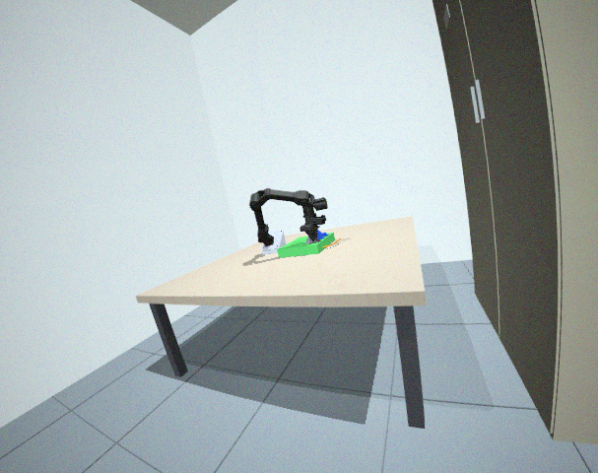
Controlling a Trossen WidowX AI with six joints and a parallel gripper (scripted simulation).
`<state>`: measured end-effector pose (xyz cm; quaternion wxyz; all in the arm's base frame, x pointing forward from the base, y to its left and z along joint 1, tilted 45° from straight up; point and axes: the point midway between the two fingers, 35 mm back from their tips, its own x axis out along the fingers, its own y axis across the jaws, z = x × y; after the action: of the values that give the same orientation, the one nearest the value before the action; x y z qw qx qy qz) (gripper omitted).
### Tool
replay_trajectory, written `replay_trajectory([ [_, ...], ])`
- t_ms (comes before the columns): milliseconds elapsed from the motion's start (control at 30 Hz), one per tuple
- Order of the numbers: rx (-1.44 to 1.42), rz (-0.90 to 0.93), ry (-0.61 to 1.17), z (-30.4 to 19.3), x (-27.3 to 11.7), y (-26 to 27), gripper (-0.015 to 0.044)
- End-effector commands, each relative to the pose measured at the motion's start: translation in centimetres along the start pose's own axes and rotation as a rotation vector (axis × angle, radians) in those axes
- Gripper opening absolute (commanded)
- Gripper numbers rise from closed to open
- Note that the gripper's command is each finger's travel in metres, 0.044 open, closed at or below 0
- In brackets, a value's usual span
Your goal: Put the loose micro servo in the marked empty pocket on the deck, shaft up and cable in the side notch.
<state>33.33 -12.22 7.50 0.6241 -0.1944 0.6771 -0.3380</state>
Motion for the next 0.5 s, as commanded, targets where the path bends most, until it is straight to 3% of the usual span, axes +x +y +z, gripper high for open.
replay_trajectory([
  [0,-0.002,0.0,-0.001,0.0,0.0,0.0,0.0187],
  [200,-0.003,0.001,-0.001,-0.1,-3.2,-0.1,0.0187],
  [367,-0.003,0.001,-0.001,0.0,-3.5,0.0,0.0187],
  [467,-0.008,0.004,-0.008,-1.3,-4.3,0.3,0.0266],
])
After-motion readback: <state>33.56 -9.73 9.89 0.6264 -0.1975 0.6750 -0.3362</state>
